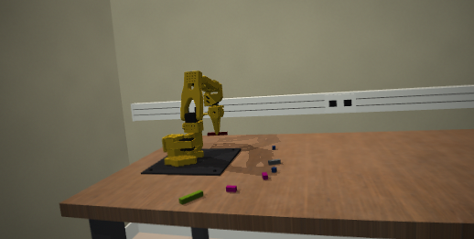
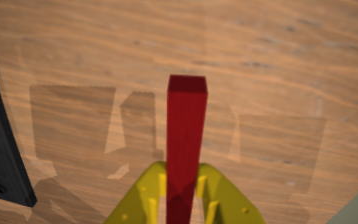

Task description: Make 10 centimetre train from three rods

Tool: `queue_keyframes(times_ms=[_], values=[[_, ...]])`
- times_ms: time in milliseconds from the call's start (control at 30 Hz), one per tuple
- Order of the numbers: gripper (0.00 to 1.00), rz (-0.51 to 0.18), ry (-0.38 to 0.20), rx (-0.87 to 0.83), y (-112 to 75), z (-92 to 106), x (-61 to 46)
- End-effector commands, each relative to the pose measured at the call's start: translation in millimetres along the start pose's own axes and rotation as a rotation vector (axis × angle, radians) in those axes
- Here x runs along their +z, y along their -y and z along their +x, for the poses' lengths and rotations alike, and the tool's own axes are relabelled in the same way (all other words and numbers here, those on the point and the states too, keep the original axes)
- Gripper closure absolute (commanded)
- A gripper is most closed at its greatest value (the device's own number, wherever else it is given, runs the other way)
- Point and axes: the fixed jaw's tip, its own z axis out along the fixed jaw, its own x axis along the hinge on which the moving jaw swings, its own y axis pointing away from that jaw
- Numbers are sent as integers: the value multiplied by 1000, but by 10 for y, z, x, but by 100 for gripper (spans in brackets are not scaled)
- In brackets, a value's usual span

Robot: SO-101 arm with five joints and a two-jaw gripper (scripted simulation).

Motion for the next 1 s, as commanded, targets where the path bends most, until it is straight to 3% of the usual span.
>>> queue_keyframes(times_ms=[0, 200, 433, 500, 967], values=[[100, 18, -1, 14, 16, 33, -45], [100, 19, 3, 117, -10, 198, -41], [100, 20, 12, 342, -114, 555, -29], [100, 20, 12, 342, -114, 555, -29], [100, 22, 37, 923, -671, 1359, 27]])
